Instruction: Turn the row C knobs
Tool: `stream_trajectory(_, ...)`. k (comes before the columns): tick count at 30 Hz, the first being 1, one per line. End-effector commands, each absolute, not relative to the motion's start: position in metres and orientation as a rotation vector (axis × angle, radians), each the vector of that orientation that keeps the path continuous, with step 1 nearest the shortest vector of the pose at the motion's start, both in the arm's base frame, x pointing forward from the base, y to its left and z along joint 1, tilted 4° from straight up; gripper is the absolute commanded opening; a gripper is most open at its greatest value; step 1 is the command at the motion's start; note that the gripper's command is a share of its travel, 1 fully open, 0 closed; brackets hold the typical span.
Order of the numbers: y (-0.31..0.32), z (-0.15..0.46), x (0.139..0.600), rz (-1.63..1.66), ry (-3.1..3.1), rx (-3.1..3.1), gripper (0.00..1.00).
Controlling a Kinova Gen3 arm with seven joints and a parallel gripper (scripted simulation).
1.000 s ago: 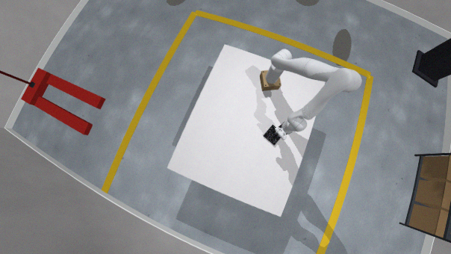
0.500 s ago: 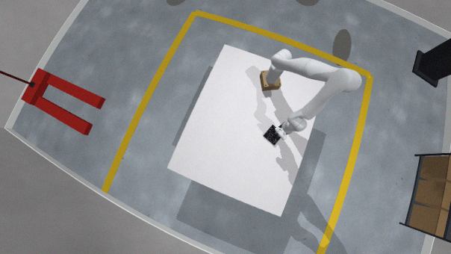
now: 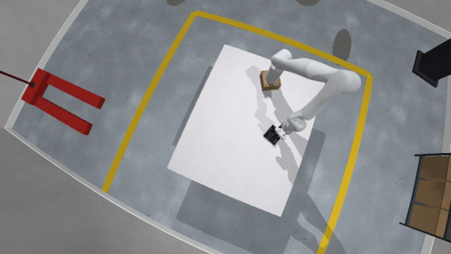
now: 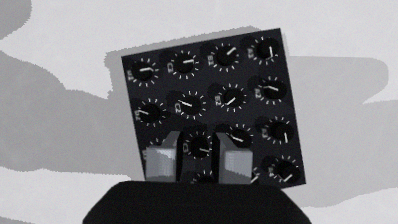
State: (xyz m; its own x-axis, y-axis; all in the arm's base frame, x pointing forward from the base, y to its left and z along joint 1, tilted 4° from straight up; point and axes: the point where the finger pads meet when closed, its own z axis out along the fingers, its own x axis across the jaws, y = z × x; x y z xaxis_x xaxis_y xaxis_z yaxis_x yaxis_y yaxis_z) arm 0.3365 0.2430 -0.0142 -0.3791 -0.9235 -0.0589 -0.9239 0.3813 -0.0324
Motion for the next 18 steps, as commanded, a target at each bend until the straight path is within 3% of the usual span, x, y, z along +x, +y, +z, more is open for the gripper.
stream_trajectory(1, 0.242, -0.0165, 0.3369, 0.008, 2.557, -1.709, 0.46)
stream_trajectory(18, 0.2422, -0.0209, 0.3372, 0.008, 2.557, -1.709, 0.46)
